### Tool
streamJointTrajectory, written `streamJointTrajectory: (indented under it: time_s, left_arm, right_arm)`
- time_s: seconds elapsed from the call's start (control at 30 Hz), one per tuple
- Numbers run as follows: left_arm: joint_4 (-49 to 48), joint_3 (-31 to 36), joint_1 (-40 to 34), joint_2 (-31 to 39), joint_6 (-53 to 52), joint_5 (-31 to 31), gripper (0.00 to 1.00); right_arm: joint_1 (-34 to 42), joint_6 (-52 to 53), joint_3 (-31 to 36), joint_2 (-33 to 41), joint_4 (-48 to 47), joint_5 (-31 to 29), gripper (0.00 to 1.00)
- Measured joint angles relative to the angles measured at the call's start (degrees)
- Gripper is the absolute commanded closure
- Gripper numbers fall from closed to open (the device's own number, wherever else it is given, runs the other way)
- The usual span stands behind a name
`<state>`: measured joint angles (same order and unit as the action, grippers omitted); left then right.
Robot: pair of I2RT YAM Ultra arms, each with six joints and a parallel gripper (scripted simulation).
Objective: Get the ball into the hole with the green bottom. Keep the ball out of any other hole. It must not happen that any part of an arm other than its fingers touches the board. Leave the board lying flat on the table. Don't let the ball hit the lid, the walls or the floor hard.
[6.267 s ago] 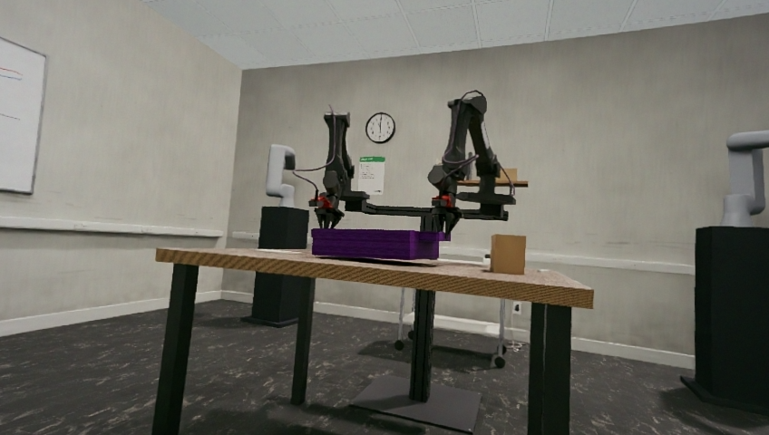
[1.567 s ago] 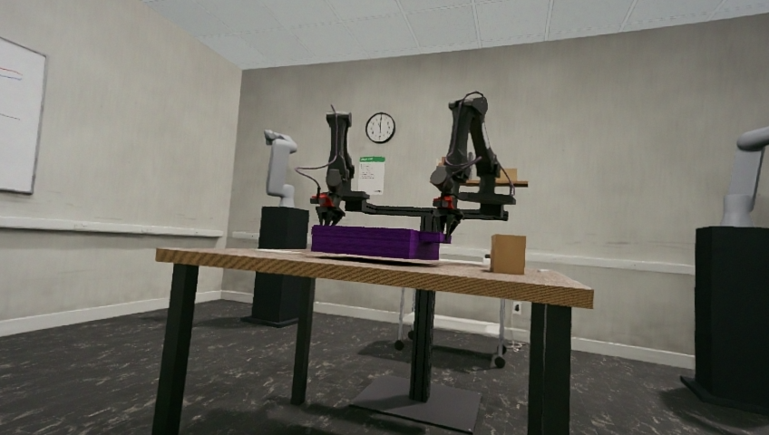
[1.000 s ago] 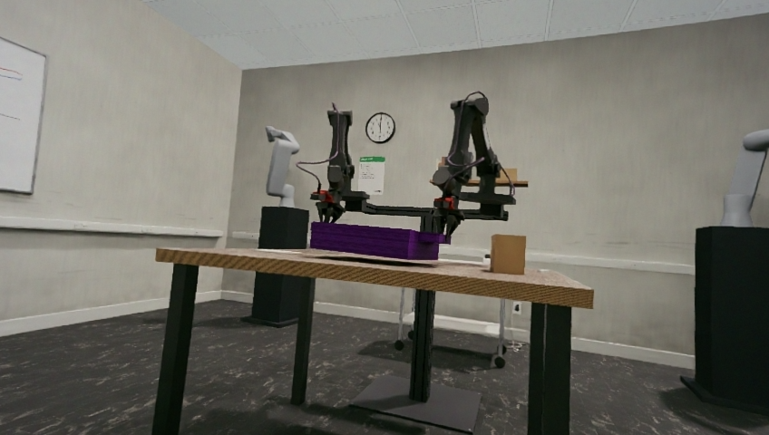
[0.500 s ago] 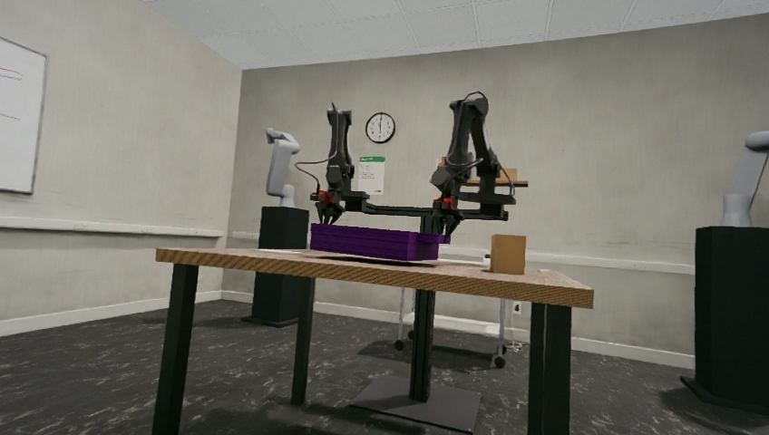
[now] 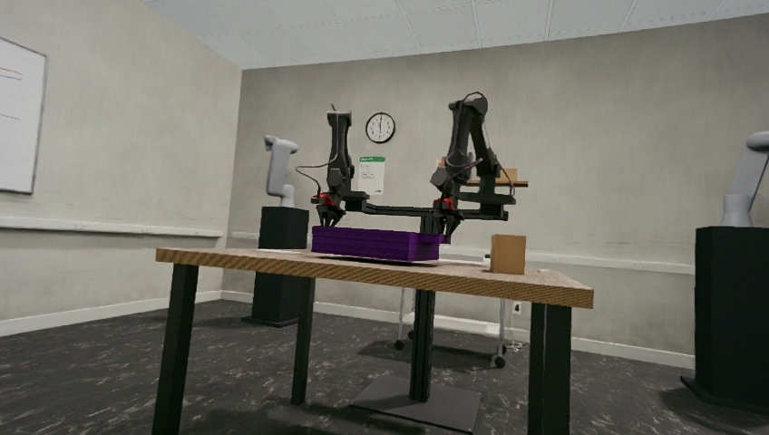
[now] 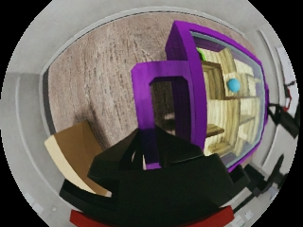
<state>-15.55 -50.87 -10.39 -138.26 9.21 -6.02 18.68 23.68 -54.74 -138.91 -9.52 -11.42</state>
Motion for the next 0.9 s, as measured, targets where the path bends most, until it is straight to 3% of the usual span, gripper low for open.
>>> streamJointTrajectory:
  time_s: [0.27, 0.53, 0.9]
  left_arm:
    - [3.0, -3.1, 1.0, -0.8, -0.5, 1.5, 1.0]
    - [-1.7, 0.2, -0.8, 0.7, 0.4, -1.7, 1.0]
    - [6.6, -2.9, -1.4, 1.9, 1.1, -2.6, 1.0]
  right_arm:
    - [-0.3, -0.1, -3.0, 1.0, 5.2, -0.5, 1.0]
    - [-0.8, -1.0, 0.5, -0.3, -3.6, -0.2, 1.0]
    - [-2.3, -1.6, -1.5, -1.1, -0.3, 3.0, 1.0]
